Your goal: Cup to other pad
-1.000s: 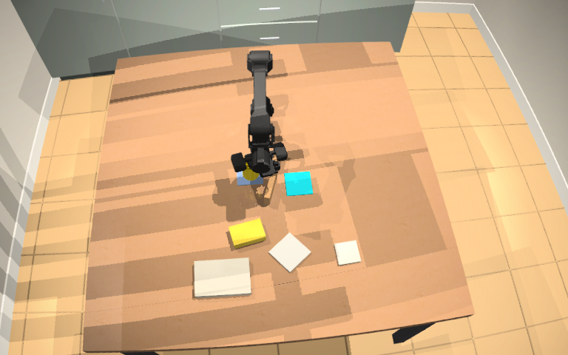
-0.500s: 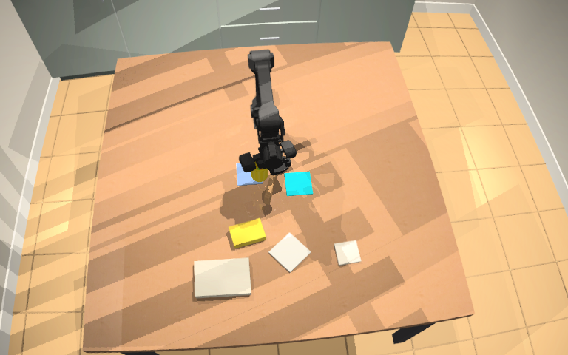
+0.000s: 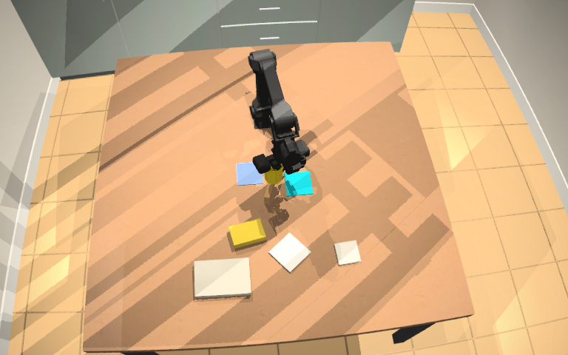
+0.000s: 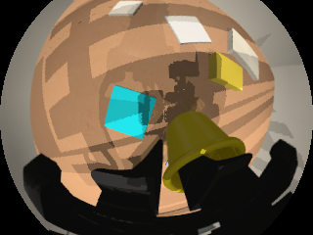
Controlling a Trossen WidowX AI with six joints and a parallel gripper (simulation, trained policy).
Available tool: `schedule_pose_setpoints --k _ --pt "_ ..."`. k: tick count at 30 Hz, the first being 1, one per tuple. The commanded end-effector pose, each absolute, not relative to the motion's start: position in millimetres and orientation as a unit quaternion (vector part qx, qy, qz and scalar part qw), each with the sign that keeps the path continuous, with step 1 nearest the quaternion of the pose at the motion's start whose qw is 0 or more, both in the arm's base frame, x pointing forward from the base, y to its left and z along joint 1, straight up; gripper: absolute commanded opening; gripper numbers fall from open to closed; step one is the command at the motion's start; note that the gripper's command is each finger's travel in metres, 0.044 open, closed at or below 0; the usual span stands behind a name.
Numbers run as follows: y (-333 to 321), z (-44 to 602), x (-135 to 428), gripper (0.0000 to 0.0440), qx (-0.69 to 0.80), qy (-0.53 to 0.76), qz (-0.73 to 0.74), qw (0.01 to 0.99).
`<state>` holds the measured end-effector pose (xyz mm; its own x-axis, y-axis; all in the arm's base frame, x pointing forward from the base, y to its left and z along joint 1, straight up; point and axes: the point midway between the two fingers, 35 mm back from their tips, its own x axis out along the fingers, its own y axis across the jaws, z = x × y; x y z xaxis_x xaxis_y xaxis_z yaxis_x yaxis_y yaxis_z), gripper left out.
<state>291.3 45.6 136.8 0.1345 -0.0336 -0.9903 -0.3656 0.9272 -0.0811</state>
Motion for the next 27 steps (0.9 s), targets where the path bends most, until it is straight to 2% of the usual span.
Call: schedule_pose_setpoints --k 1,27 --pt "56.1 136.6 294.3 0.0 -0.155 0.642 0.118 0.742" --pt "131.5 97.6 289.1 0.0003 -0.173 0.619 0.151 0.751"
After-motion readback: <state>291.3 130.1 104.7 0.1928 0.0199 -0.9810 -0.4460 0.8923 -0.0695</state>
